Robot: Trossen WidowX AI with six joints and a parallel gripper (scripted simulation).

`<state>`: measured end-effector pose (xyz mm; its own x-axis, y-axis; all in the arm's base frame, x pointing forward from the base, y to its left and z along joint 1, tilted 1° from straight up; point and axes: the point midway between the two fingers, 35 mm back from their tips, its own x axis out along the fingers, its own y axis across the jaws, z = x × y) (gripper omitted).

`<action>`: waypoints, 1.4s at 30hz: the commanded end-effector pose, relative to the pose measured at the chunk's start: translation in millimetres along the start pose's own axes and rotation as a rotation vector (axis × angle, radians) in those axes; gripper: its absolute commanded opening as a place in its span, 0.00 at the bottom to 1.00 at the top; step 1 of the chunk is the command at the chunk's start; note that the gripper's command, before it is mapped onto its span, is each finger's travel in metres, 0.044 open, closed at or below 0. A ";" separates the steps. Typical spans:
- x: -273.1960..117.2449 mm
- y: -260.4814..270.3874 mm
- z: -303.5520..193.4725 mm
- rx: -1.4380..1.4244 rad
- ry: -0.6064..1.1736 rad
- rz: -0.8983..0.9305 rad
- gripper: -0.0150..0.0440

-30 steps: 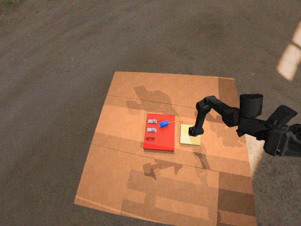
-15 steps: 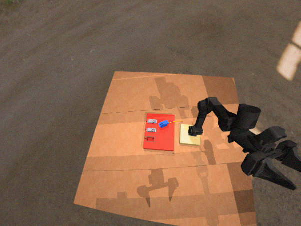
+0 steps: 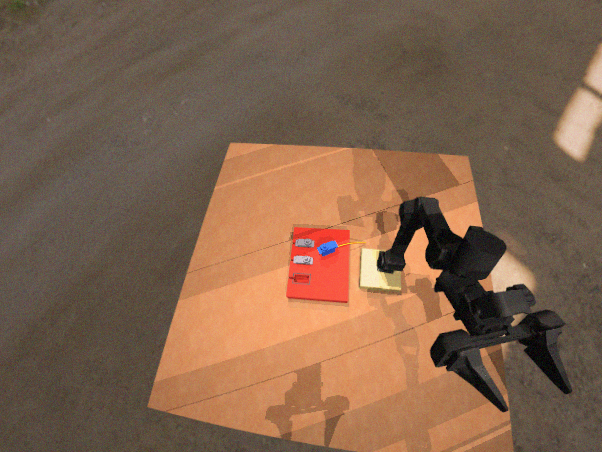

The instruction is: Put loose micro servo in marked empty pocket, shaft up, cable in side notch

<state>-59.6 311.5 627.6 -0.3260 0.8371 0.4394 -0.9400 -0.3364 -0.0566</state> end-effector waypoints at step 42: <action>-89.5 -188.3 -137.4 0.595 0.295 -0.719 1.00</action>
<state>118.2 361.3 488.2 0.1758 0.9843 -0.0137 -0.7935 0.1499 0.5898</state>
